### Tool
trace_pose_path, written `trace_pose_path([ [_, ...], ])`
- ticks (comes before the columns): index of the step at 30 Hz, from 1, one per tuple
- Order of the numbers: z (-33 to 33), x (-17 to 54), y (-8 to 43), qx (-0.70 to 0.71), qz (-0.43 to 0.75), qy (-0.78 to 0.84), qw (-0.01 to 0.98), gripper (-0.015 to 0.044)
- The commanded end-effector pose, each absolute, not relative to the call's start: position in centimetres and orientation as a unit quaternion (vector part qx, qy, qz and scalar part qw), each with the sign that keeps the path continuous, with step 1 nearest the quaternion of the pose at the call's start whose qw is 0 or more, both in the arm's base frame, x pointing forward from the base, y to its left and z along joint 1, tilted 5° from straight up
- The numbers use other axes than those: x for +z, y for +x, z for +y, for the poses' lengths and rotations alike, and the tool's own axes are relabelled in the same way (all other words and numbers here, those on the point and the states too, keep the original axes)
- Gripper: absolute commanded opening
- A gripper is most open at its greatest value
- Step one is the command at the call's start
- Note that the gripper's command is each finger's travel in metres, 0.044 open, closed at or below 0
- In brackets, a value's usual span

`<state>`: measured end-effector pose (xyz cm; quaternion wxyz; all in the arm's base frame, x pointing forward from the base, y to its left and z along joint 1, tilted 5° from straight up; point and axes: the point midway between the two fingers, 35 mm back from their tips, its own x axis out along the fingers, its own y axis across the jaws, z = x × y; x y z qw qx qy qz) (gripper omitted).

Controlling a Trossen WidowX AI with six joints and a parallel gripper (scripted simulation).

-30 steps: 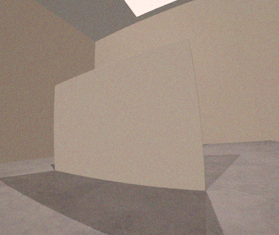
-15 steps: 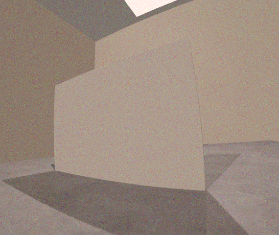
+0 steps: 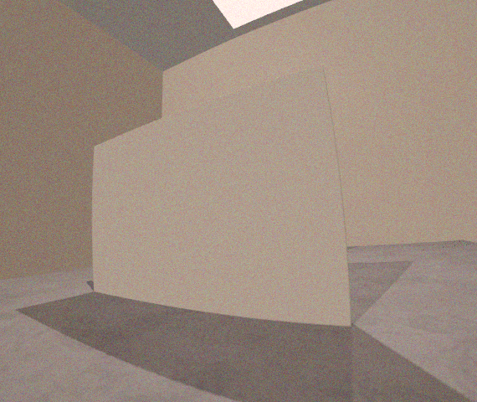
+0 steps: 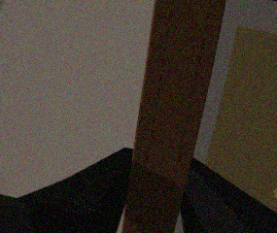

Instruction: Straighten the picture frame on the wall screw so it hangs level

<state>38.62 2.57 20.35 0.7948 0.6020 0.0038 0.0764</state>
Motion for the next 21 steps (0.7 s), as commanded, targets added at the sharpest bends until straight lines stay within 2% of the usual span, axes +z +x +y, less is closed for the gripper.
trace_pose_path([
  [1,2.56,20.34,38.61,0.077,0.004,0.604,0.793,0.0000],
  [21,2.54,20.43,38.61,0.076,0.009,0.654,0.752,0.0000],
])
